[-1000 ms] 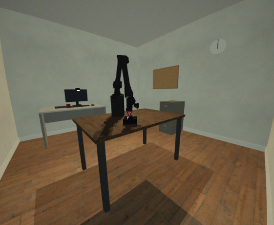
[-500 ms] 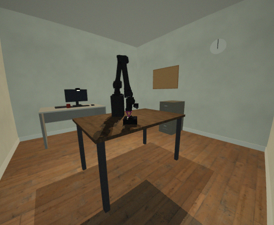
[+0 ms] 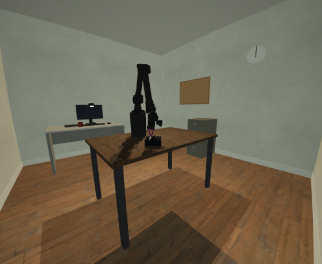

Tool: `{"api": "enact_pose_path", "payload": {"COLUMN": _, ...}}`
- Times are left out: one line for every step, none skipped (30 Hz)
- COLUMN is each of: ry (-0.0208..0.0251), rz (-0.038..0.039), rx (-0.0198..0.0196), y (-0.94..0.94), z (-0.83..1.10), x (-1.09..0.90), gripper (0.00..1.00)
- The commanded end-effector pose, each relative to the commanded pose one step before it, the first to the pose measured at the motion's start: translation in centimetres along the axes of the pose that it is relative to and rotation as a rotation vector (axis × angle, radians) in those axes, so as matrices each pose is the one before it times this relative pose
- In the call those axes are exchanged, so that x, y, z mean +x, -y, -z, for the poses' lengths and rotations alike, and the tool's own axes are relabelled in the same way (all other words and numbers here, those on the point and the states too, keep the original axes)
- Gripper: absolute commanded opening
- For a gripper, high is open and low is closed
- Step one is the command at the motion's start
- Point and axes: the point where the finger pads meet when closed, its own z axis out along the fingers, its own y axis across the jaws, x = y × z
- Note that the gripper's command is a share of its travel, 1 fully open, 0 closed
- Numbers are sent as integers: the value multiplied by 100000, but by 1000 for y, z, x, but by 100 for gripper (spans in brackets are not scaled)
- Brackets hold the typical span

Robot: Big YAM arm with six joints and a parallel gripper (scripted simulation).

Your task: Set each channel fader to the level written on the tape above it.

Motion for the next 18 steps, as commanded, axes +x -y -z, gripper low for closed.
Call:
{"api": "enact_pose_path", "payload": {"ry": 2718, "rz": 1707, "rx": 3863, "y": 1286, "z": 2958, "x": -1277, "gripper": 0}}
{"api": "enact_pose_path", "payload": {"ry": -183, "rz": -261, "rx": -301, "y": -162, "z": 221, "x": 148, "gripper": 0}}
{"api": "enact_pose_path", "payload": {"ry": -74, "rz": -329, "rx": -74, "y": -11, "z": 216, "x": 104, "gripper": 0}}
{"api": "enact_pose_path", "payload": {"ry": -18, "rz": -282, "rx": 21, "y": 42, "z": 193, "x": 61, "gripper": 0}}
{"api": "enact_pose_path", "payload": {"ry": 0, "rz": 0, "rx": 0, "y": 0, "z": 0, "x": 0, "gripper": 0}}
{"api": "enact_pose_path", "payload": {"ry": 0, "rz": 0, "rx": 0, "y": 0, "z": 0, "x": 0, "gripper": 0}}
{"api": "enact_pose_path", "payload": {"ry": 642, "rz": -213, "rx": 1236, "y": 765, "z": 319, "x": -368, "gripper": 0}}
{"api": "enact_pose_path", "payload": {"ry": -98, "rz": 16, "rx": -201, "y": -135, "z": 93, "x": 39, "gripper": 0}}
{"api": "enact_pose_path", "payload": {"ry": -82, "rz": 13, "rx": -165, "y": -110, "z": 58, "x": 36, "gripper": 0}}
{"api": "enact_pose_path", "payload": {"ry": -46, "rz": 7, "rx": -92, "y": -61, "z": 33, "x": 20, "gripper": 0}}
{"api": "enact_pose_path", "payload": {"ry": -18, "rz": 3, "rx": -36, "y": -24, "z": 13, "x": 8, "gripper": 0}}
{"api": "enact_pose_path", "payload": {"ry": -3, "rz": 0, "rx": -5, "y": -4, "z": 2, "x": 1, "gripper": 0}}
{"api": "enact_pose_path", "payload": {"ry": 0, "rz": 0, "rx": 0, "y": 0, "z": 0, "x": 0, "gripper": 0}}
{"api": "enact_pose_path", "payload": {"ry": 0, "rz": 0, "rx": -1, "y": 0, "z": 0, "x": 0, "gripper": 0}}
{"api": "enact_pose_path", "payload": {"ry": 0, "rz": 0, "rx": 0, "y": 0, "z": 0, "x": 0, "gripper": 0}}
{"api": "enact_pose_path", "payload": {"ry": 0, "rz": 0, "rx": 0, "y": 0, "z": 0, "x": 0, "gripper": 0}}
{"api": "enact_pose_path", "payload": {"ry": 0, "rz": 0, "rx": 0, "y": 0, "z": 0, "x": 0, "gripper": 0}}
{"api": "enact_pose_path", "payload": {"ry": 0, "rz": 0, "rx": 0, "y": 0, "z": 0, "x": 0, "gripper": 0}}
